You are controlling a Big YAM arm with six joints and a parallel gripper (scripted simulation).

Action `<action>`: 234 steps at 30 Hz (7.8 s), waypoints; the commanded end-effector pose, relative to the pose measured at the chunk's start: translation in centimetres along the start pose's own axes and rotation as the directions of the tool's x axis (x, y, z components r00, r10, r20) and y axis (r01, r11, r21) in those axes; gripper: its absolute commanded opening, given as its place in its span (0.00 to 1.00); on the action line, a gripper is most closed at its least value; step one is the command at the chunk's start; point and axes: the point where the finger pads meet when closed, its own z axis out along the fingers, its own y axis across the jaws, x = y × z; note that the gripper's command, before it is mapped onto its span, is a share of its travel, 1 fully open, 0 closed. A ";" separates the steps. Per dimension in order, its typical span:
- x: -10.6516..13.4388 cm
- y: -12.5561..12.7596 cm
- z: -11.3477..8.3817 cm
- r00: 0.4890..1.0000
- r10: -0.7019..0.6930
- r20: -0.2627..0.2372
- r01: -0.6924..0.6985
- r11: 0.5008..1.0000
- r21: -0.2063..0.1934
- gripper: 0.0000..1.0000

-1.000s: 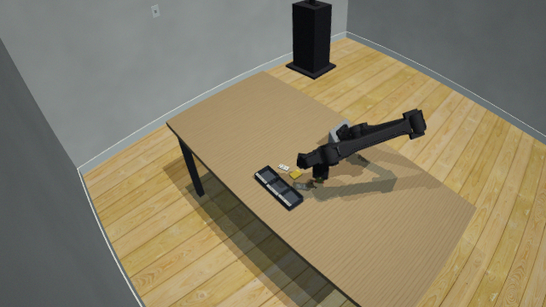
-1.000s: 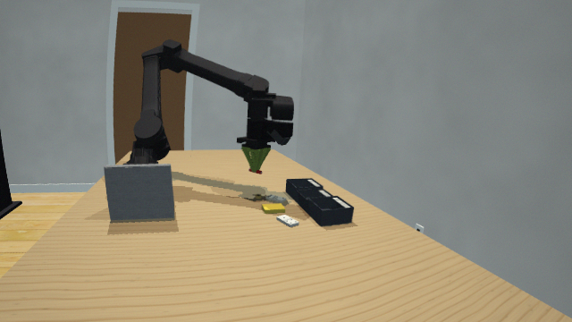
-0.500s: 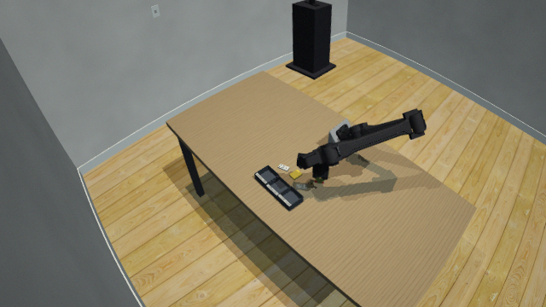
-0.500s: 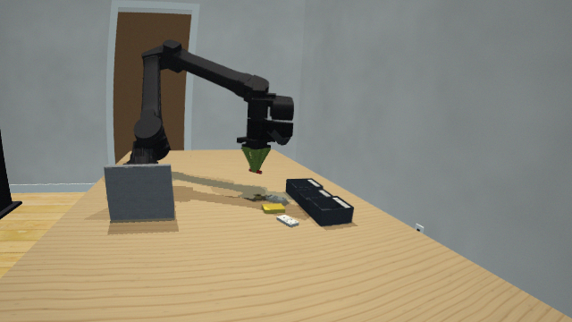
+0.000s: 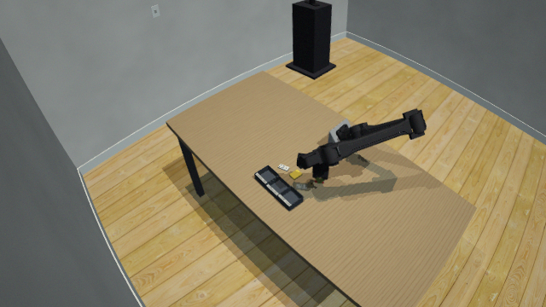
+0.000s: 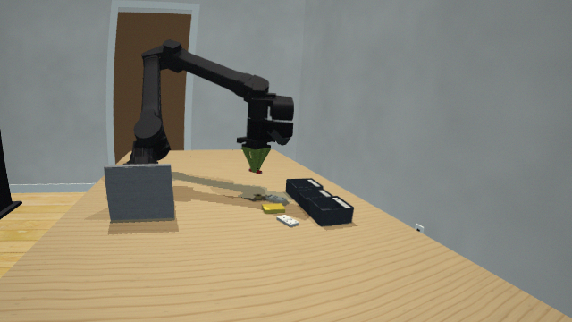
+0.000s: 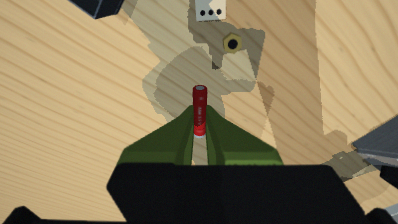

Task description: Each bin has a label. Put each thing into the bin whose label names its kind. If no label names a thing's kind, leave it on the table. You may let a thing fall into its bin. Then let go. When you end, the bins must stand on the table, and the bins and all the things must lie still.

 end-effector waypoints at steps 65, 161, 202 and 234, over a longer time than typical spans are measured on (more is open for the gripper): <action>-21.1 -1.7 -0.6 0.969 0.247 0.019 -0.247 0.969 -0.005 0.04; -24.8 -4.0 5.3 0.780 0.626 0.005 -0.626 0.780 -0.001 0.04; -25.7 -4.3 4.3 0.774 0.633 0.006 -0.633 0.774 -0.013 0.23; -26.6 -3.7 3.1 0.777 0.629 0.012 -0.629 0.777 -0.030 0.23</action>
